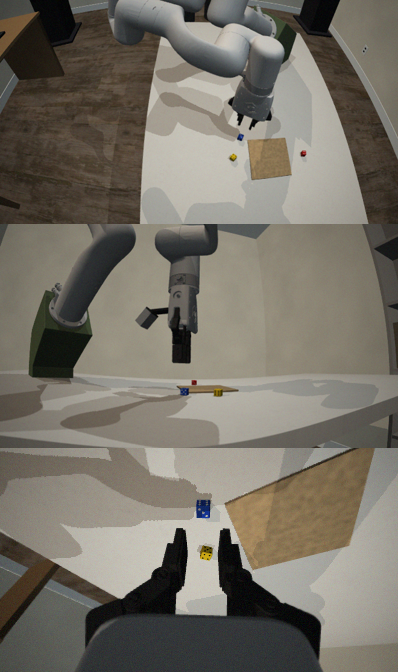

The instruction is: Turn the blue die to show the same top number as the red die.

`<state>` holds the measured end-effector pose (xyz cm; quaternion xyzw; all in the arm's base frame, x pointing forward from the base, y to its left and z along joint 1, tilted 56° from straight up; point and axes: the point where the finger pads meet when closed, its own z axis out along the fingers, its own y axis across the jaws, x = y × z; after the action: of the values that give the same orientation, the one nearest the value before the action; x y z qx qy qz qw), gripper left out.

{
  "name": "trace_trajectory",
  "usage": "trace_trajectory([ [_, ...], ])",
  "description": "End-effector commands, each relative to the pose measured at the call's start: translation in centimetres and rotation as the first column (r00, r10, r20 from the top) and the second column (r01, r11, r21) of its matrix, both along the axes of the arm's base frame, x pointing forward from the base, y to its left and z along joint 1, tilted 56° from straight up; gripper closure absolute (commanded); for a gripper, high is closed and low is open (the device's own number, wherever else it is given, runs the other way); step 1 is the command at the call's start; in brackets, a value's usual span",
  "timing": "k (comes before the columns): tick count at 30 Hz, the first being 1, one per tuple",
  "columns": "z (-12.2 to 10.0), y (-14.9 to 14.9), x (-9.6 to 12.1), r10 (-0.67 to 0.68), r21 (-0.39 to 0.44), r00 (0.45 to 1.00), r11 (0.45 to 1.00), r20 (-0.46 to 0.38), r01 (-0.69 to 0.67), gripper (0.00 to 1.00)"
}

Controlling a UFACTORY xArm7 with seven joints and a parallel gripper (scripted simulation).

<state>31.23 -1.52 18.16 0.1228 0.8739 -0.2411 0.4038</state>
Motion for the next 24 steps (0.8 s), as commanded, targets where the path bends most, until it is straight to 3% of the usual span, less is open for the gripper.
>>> trace_trajectory([
  [1,0.04,0.04,0.01,0.001,0.0,1.0,1.0,0.001,-0.001,0.69],
  [24,-0.67,-0.66,0.84,0.001,0.0,1.0,1.0,0.001,-0.001,0.69],
])
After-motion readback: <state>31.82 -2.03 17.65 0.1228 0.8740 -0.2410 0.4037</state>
